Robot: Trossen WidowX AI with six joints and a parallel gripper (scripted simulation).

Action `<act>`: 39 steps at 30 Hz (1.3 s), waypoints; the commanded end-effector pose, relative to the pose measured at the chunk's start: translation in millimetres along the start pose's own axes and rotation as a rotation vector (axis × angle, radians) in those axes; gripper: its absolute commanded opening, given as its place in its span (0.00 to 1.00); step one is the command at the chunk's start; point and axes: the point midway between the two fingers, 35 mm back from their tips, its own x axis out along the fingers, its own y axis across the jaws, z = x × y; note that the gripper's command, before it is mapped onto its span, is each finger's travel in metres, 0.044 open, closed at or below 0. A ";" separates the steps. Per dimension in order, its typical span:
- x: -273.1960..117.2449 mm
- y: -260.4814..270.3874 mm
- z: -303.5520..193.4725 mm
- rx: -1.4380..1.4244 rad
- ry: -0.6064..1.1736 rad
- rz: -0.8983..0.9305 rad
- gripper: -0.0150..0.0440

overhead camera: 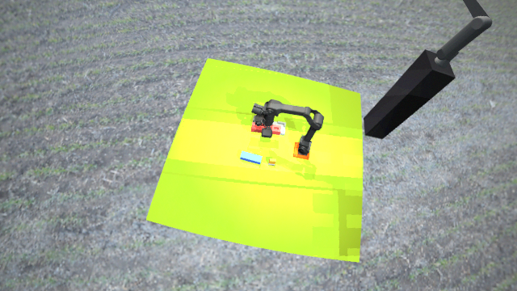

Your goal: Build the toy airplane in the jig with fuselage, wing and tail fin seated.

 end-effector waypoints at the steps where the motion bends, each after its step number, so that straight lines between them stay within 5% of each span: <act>1: 7.8 -12.2 -2.1 0.003 0.005 0.002 0.25; 28: 42.5 -84.3 -23.2 0.051 0.007 -0.005 0.25; 35: 42.5 -84.4 -23.1 0.051 0.007 -0.005 0.57; 39: 42.5 -84.4 -23.1 0.051 0.007 -0.005 0.59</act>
